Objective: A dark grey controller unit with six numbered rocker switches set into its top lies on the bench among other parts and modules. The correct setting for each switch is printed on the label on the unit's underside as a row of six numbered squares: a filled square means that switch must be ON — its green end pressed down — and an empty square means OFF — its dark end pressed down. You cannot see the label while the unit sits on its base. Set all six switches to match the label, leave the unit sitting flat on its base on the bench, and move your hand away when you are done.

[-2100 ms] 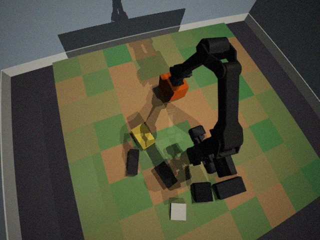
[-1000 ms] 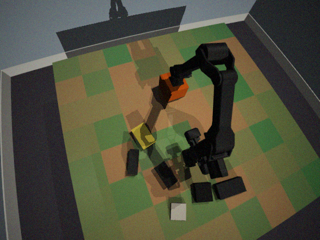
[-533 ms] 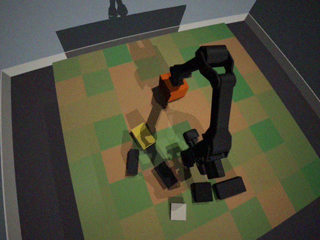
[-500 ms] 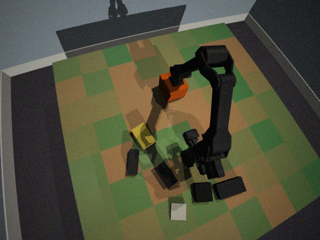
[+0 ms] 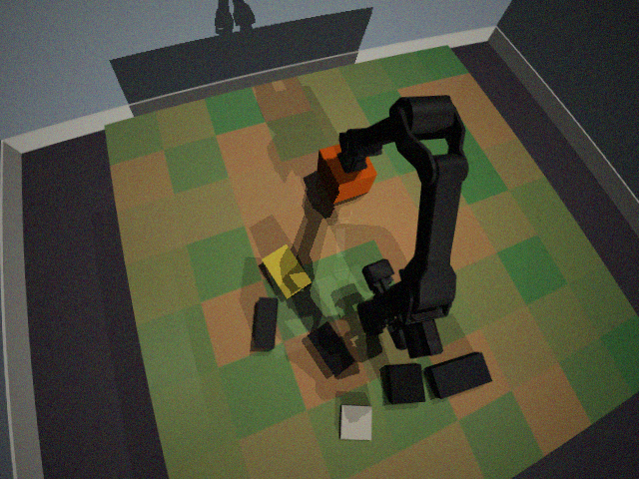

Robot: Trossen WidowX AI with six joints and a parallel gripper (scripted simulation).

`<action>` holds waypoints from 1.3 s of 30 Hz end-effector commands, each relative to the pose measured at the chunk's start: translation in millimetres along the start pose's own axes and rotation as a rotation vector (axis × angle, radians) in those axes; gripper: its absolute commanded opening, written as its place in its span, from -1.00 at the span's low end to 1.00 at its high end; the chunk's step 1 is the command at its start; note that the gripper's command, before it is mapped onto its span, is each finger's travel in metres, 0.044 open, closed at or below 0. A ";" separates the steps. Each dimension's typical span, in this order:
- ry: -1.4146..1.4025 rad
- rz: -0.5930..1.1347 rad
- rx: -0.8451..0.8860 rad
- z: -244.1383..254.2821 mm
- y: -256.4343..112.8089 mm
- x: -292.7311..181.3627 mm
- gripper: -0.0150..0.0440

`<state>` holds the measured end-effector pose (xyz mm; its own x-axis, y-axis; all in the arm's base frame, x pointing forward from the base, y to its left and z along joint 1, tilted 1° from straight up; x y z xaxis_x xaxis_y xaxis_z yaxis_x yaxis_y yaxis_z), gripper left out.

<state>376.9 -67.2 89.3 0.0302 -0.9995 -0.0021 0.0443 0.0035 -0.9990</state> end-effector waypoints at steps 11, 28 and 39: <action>-0.012 0.010 -0.010 -1.6 12.8 1.1 0.65; -0.001 0.001 -0.005 -0.6 16.3 3.4 0.74; -0.001 0.001 -0.005 -0.6 16.3 3.4 1.00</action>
<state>377.2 -70.5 73.2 0.0313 -0.9995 -0.0033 0.0403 0.0046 -0.9992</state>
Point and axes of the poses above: the point midway between the two fingers, 35 mm back from their tips, its own y axis out along the fingers, its own z axis across the jaws, x = y × z, the point moved 10 cm from there along -y, back along the fingers
